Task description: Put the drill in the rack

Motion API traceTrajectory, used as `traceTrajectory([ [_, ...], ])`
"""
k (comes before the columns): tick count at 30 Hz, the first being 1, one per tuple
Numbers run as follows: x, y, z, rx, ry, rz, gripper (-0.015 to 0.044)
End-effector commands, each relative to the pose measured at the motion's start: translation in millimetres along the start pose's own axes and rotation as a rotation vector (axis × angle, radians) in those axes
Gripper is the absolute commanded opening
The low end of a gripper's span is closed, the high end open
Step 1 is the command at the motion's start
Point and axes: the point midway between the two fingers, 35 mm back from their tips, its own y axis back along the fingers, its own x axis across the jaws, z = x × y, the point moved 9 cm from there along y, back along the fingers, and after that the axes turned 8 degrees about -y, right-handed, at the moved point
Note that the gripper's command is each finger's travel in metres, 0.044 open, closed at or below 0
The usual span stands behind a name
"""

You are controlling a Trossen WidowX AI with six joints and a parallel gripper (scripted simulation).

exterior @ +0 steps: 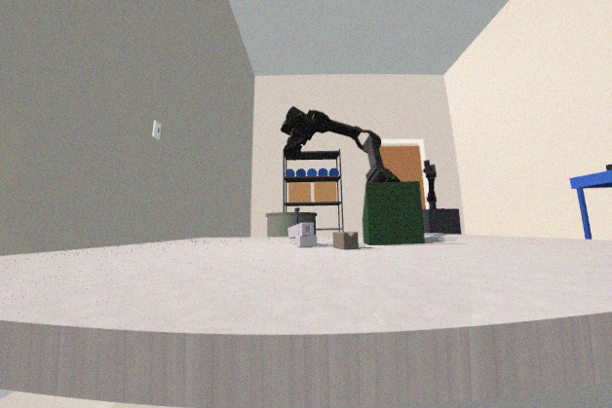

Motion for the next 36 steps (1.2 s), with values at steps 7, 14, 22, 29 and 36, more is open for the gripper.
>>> traceTrajectory([
  [7,-40,-114,-48,0.545,0.016,-0.497,0.0000],
  [14,-46,-128,-58,0.622,0.043,-0.569,0.0000],
  [22,-51,-134,-62,0.621,0.043,-0.568,0.0000],
  [29,-55,-137,-67,0.622,0.043,-0.569,0.0000],
  [36,-54,-136,-69,0.622,0.043,-0.569,0.0000],
])
